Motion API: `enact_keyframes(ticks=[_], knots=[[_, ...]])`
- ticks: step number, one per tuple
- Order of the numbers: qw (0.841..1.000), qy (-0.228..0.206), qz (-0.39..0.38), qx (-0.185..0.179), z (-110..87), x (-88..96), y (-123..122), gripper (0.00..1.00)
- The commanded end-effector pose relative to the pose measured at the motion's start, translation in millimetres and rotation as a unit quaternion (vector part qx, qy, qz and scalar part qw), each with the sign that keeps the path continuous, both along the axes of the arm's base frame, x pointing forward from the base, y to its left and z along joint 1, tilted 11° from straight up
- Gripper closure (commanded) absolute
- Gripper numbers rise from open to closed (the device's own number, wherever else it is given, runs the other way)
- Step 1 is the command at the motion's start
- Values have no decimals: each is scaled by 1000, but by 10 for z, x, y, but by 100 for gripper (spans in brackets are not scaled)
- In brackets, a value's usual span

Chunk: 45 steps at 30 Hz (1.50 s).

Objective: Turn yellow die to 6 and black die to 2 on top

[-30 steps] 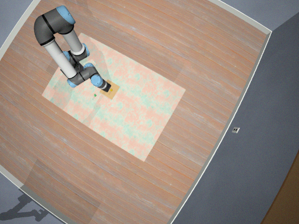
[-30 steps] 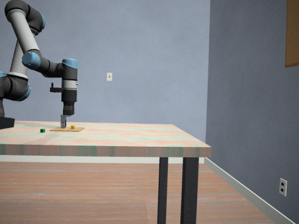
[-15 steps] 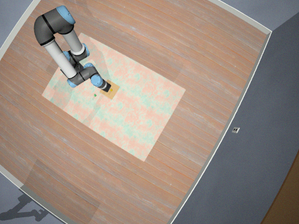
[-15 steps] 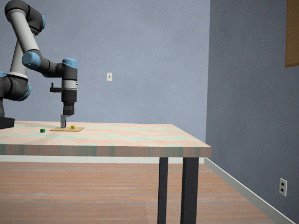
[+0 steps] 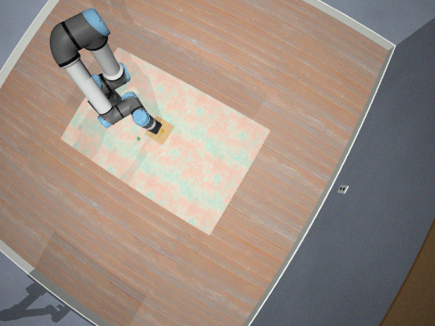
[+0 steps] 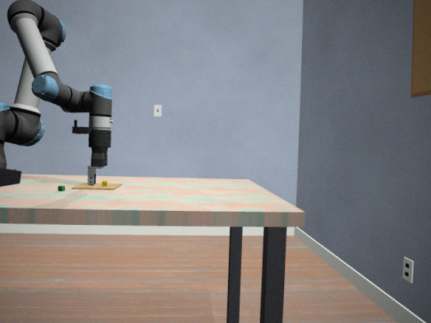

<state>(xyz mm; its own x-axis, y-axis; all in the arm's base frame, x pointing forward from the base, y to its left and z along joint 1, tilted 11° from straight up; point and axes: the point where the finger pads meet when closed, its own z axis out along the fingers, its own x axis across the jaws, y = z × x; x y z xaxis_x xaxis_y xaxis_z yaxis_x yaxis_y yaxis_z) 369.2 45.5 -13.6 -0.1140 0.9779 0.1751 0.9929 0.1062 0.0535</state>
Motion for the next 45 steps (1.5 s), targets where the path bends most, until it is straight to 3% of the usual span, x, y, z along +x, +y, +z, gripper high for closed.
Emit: enact_keyframes(ticks=[1,37,38,40,41,45], knots=[[1000,1,0,1,-16,-9,11,66],[1000,1,0,1,-16,-9,11,66],[1000,1,0,1,-16,-9,11,60],[1000,1,0,1,-16,-9,11,60],[1000,1,0,1,-16,-9,11,54],[1000,1,0,1,-16,-9,11,48]])
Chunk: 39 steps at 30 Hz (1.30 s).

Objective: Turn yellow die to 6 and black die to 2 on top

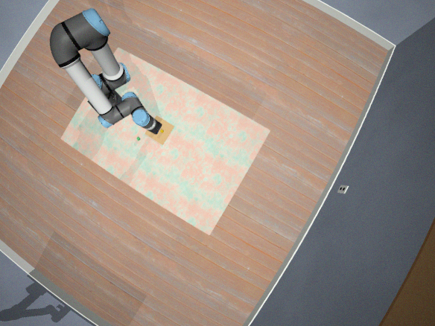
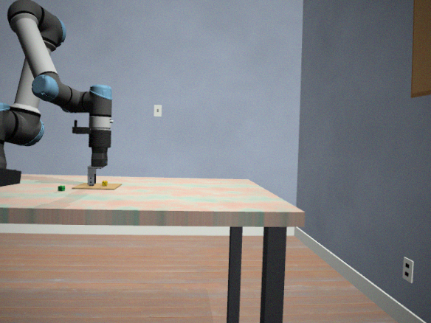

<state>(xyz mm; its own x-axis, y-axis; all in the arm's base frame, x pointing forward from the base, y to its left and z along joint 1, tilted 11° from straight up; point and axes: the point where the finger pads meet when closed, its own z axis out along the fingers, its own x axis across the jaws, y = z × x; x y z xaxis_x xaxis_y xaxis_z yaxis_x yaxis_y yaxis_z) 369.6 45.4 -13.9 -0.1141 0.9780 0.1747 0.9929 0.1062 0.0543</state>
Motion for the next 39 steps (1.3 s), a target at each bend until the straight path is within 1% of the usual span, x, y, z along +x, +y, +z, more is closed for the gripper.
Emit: enact_keyframes(ticks=[1,3,4,6,7,19,23,28,33,35,39], knots=[[1000,1,0,1,-13,-13,12,48],[1000,1,0,1,-13,-13,12,48],[1000,1,0,1,-13,-13,12,42],[1000,1,0,1,-13,-13,12,42],[1000,1,0,1,-13,-13,12,36],[1000,1,0,1,-11,-13,11,36],[1000,1,0,1,28,-14,4,36],[1000,1,0,1,178,-19,-24,36],[1000,1,0,1,425,-27,-69,36],[1000,1,0,1,425,-27,-69,36],[1000,1,0,1,638,-33,-108,36]])
